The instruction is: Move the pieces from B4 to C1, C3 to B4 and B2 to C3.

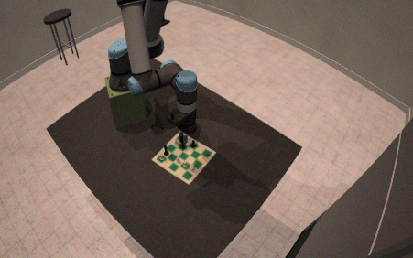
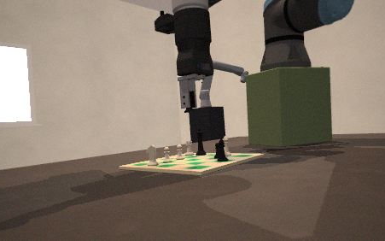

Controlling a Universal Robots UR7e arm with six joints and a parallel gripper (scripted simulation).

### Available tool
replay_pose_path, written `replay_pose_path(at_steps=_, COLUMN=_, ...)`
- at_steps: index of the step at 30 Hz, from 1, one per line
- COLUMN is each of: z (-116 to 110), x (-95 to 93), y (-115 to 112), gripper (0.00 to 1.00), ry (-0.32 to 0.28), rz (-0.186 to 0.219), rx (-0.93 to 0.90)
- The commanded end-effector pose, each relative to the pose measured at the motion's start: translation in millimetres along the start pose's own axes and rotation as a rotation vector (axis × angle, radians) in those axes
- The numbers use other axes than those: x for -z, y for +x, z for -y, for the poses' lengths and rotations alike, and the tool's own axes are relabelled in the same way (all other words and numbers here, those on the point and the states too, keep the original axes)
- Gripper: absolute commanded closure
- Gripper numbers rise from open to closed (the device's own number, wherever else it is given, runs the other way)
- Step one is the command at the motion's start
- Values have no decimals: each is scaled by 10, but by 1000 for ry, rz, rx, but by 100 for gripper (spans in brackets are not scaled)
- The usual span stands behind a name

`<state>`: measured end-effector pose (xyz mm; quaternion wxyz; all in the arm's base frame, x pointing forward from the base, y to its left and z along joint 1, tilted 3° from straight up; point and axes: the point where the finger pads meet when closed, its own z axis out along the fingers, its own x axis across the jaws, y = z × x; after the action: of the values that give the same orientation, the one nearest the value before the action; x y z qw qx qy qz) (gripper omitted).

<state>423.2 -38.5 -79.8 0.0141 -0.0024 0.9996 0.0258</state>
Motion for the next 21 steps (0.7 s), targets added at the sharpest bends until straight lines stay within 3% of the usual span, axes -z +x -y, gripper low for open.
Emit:
replay_pose_path(at_steps=1, z=2, x=-4, y=-3, gripper=100, ry=0, rz=1, rx=0)
replay_pose_path(at_steps=14, z=2, x=-251, y=-4, gripper=100, ry=0, rz=1, rx=0)
replay_pose_path(at_steps=21, z=3, x=-545, y=-4, gripper=100, ry=0, rz=1, rx=0)
